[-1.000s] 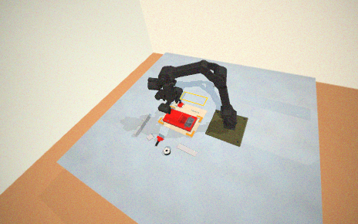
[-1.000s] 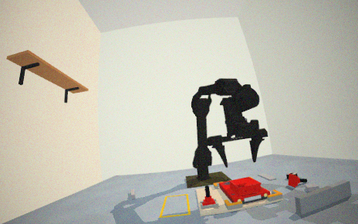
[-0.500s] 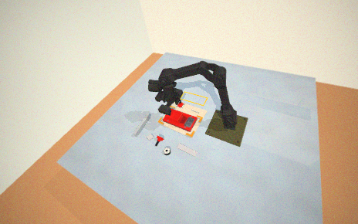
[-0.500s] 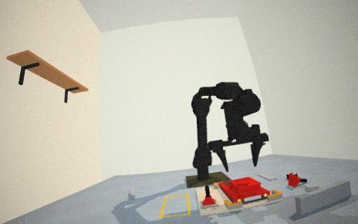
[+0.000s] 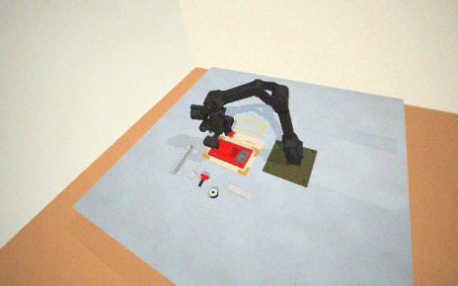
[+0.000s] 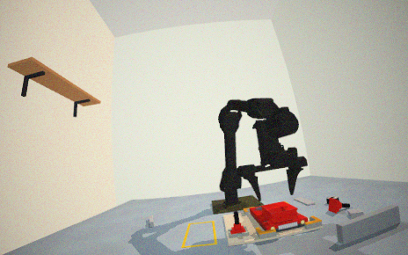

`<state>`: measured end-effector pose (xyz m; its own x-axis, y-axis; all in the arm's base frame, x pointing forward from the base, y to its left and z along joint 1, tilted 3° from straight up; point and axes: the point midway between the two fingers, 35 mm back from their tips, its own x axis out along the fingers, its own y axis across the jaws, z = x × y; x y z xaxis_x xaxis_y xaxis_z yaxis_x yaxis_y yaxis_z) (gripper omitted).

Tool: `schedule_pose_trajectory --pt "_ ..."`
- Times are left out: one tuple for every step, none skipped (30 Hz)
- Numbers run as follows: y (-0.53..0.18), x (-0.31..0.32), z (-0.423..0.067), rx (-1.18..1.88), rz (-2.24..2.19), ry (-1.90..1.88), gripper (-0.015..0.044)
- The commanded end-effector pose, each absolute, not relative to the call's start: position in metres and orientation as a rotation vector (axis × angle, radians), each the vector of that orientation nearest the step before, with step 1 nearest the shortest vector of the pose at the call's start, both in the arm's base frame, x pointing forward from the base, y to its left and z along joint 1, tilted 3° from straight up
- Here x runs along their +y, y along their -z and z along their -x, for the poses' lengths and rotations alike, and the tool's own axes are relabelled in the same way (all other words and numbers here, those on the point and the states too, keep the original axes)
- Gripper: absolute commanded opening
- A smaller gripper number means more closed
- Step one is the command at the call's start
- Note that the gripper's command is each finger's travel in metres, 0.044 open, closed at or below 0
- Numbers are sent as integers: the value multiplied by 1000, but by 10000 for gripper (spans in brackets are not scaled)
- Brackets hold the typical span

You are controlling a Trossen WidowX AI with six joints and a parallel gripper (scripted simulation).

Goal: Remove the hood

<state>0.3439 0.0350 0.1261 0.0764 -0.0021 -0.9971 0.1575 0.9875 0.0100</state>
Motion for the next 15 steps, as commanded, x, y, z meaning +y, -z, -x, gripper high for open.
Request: schedule_pose_trajectory --pt "-121 36 -344 1491 -135 119 440" --pt "-120 36 -344 1491 -135 119 440" --pt "-119 36 -345 1491 -135 119 440" --pt "-118 36 -345 1491 -135 119 440" --pt "-118 36 -345 1491 -135 119 440" --pt "-117 36 -345 1491 -135 119 440" --pt "-116 36 -345 1491 -135 119 440" --pt "-115 36 -345 1491 -135 119 440" --pt "-114 36 -345 1491 -135 119 440" --pt "-113 36 -345 1491 -135 119 440" --pt "-112 36 -345 1491 -135 119 440" --pt "-111 36 -345 1491 -135 119 440" --pt "-110 37 -345 1491 -135 119 440" --pt "-109 37 -345 1491 -135 119 440" --pt "-108 37 -345 1491 -135 119 440"
